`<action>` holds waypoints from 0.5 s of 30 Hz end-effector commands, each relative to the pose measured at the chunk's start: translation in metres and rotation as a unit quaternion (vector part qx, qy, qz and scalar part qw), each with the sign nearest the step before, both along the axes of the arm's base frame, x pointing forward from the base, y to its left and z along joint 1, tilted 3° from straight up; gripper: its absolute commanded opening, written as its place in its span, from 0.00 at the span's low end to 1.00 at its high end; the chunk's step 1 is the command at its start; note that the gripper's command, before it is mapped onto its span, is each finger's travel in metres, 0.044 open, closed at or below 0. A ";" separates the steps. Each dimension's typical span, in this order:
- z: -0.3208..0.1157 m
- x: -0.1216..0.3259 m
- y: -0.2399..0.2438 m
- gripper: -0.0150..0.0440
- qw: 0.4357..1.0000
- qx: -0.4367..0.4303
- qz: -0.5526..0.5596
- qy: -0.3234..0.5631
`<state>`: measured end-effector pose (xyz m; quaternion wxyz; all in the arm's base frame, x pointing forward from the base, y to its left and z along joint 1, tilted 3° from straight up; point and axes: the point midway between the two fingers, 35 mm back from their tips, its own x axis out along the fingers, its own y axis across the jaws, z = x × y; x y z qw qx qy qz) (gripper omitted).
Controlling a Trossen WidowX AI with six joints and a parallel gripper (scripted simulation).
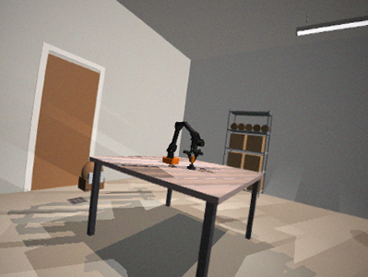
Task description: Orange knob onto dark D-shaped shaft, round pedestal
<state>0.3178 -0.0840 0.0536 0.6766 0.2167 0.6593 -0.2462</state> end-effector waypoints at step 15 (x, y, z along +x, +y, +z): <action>0.002 0.004 -0.001 0.25 0.994 -0.001 -0.108 -0.006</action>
